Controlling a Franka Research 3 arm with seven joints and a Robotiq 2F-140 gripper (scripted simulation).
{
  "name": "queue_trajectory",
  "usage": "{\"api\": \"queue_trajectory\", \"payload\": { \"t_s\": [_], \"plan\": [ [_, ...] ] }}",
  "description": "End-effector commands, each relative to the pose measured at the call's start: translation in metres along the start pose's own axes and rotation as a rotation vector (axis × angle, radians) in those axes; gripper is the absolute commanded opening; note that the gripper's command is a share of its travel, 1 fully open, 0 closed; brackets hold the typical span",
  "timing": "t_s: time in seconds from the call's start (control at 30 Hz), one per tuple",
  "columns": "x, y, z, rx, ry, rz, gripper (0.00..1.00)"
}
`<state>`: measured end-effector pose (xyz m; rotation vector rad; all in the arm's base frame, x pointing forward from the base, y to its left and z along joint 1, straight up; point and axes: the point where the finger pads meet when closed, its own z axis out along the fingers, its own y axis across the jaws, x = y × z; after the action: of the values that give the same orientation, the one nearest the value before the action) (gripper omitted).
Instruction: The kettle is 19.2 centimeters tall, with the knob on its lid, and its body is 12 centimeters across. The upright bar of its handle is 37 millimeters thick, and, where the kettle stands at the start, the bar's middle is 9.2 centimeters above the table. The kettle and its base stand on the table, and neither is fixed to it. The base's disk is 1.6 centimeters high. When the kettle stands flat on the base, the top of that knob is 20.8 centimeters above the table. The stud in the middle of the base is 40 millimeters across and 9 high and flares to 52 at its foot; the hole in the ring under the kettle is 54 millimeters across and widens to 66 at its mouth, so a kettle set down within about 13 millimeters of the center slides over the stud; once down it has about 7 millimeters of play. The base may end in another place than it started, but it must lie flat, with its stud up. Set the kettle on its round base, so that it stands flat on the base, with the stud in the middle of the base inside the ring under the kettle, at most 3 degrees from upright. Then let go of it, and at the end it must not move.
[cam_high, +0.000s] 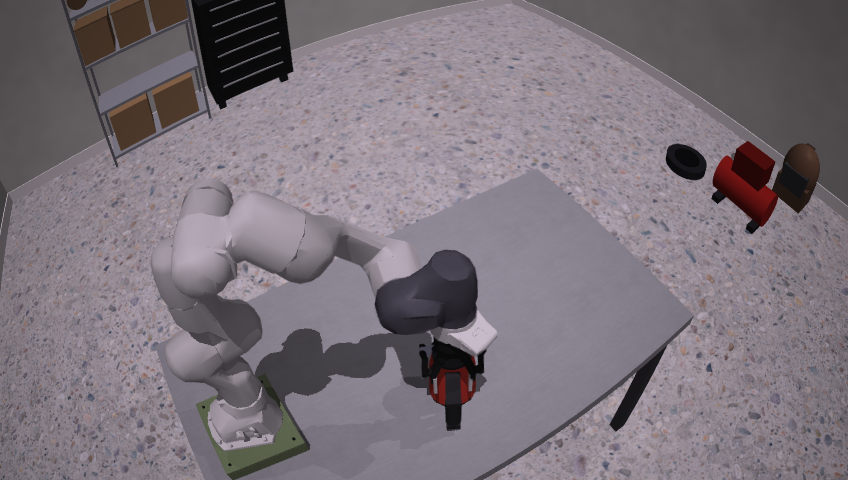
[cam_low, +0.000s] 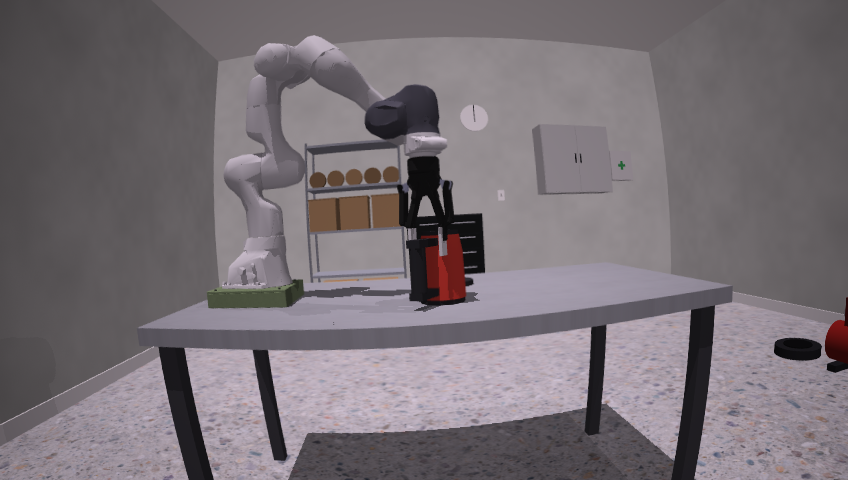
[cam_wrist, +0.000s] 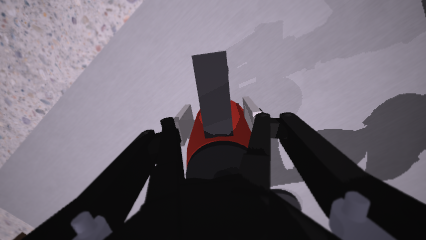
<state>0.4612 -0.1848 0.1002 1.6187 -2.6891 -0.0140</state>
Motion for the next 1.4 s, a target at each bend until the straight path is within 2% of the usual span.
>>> {"api": "queue_trajectory", "payload": {
  "t_s": [0.0, 1.07, 1.1, 1.37],
  "plan": [
    [-0.0005, -0.002, 0.0002, 0.006, 0.003, 0.022, 0.47],
    [-0.0005, -0.002, 0.0002, 0.006, 0.003, 0.022, 0.47],
    [-0.0005, -0.002, 0.0002, 0.006, 0.003, 0.022, 0.0],
    [-0.0005, -0.002, 0.0002, 0.006, 0.003, 0.022, 0.0]
  ]
}}
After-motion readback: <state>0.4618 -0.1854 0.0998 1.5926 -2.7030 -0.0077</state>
